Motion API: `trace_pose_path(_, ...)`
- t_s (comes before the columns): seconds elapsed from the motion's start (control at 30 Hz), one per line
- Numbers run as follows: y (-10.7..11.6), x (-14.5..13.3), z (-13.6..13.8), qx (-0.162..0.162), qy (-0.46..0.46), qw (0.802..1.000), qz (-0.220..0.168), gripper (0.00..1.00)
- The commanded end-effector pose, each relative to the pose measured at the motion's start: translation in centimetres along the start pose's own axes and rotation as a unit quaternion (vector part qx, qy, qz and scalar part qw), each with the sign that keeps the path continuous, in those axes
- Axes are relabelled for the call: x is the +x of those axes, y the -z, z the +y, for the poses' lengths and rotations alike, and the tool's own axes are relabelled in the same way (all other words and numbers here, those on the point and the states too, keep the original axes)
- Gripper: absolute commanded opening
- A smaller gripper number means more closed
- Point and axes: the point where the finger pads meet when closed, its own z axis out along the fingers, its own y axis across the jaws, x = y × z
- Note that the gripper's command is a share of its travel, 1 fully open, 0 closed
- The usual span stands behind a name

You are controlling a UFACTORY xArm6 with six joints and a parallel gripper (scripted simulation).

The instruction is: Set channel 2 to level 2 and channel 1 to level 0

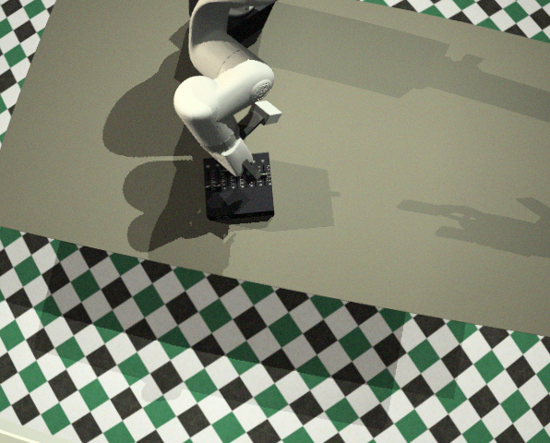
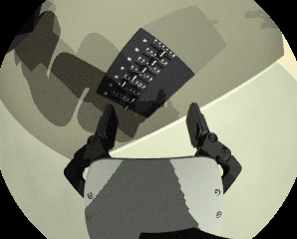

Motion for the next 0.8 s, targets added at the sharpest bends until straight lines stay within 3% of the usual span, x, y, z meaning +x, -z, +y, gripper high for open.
trace_pose_path(0.0, -0.8, 0.3, -0.3, -0.020, -0.080, 0.997, -0.005, 1.00)
trace_pose_path(0.03, -1.1, 0.5, -0.6, -0.033, -0.162, 0.986, -0.002, 1.00)
trace_pose_path(0.13, -1.9, 1.0, -1.9, -0.039, -0.226, 0.973, 0.002, 1.00)
trace_pose_path(0.27, -3.0, 1.8, -4.1, -0.049, -0.337, 0.940, 0.006, 1.00)
trace_pose_path(0.5, -4.0, 3.4, -6.9, -0.061, -0.517, 0.854, 0.014, 1.00)
trace_pose_path(0.57, -4.0, 3.4, -6.9, -0.061, -0.517, 0.854, 0.014, 1.00)
trace_pose_path(0.6, -4.0, 3.5, -7.1, -0.068, -0.587, 0.806, 0.016, 1.00)
trace_pose_path(0.67, -4.1, 3.6, -7.3, -0.071, -0.619, 0.782, 0.017, 1.00)
trace_pose_path(0.77, -4.1, 3.7, -7.4, -0.083, -0.683, 0.726, 0.018, 1.00)
